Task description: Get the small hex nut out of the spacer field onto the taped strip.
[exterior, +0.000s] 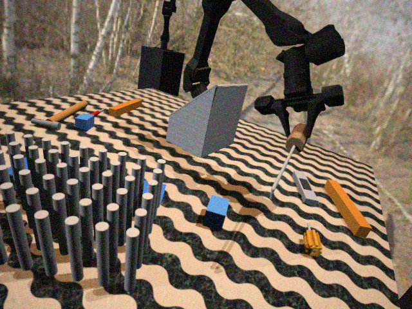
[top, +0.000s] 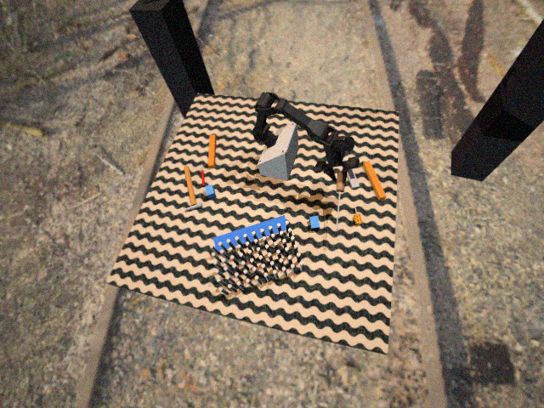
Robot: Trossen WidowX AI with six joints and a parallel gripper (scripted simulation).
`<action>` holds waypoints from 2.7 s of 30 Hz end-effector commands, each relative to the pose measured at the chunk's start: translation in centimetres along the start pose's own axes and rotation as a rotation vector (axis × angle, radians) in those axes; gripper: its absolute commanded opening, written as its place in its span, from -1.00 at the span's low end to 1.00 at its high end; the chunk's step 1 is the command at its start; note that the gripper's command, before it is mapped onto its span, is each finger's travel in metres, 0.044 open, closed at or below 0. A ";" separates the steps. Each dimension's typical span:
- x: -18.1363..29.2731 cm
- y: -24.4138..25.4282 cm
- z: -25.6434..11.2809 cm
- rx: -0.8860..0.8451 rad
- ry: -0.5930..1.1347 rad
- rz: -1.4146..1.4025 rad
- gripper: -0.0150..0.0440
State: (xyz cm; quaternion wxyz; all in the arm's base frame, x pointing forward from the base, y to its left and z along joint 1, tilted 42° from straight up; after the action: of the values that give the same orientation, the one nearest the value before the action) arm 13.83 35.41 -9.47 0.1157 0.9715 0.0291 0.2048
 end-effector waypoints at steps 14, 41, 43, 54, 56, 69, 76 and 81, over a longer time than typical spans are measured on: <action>6.0 2.3 -1.7 -0.004 -0.046 0.589 -0.49; 14.4 8.4 -3.8 -0.045 -0.088 1.508 -0.49; 15.0 9.0 -4.0 -0.046 -0.088 1.574 -0.49; 17.8 12.0 -4.8 -0.072 -0.097 1.949 -0.49; 18.2 12.6 -5.0 -0.078 -0.098 2.019 -0.49; 20.8 16.5 -5.9 -0.120 -0.103 2.468 -0.49; 22.0 18.7 -6.4 -0.144 -0.101 2.709 -0.49; 22.7 20.3 -6.8 -0.163 -0.098 2.882 -0.49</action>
State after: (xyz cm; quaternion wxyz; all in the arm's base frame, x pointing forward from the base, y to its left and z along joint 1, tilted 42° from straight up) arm 31.80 20.28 9.38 -0.1247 0.2029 -0.9636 0.1216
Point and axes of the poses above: the point midway between the two fingers, 35 mm back from their tips, its own z axis out along the fingers, its own y axis across the jaws, x = y × z, the point moved 9 cm from there along -z, back along the fingers, and after that the axes turned 3 degrees about z, right-handed, at the moved point
